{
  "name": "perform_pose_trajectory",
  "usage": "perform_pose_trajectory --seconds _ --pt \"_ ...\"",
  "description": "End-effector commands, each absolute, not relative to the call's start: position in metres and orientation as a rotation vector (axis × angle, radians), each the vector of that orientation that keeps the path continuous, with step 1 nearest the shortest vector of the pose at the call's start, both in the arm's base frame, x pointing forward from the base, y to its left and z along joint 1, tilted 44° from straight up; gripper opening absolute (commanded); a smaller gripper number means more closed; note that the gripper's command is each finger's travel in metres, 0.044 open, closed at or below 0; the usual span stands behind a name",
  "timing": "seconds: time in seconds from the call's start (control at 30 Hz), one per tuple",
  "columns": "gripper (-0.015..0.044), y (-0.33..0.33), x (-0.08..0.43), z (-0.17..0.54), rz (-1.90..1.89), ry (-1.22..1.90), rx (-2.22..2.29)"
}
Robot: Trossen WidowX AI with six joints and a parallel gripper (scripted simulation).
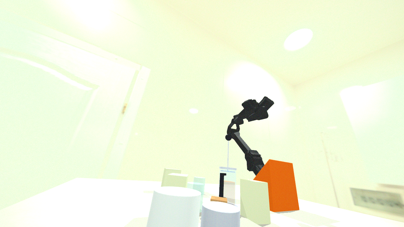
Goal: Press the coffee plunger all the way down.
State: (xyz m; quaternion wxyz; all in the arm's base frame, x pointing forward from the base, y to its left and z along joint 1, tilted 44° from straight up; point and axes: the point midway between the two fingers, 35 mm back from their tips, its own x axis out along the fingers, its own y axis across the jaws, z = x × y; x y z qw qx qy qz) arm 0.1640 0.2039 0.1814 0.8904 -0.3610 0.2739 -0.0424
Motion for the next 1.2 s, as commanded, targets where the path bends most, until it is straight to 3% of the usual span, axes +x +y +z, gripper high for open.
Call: perform_pose_trajectory --seconds 0.0,0.33,1.17 --pt "0.0440 0.170 0.182 0.198 -0.235 0.519 -0.760" --pt "0.0440 0.132 0.180 0.154 -0.291 0.499 -0.726" --pt "0.0440 0.121 0.203 0.141 -0.279 0.508 -0.724"
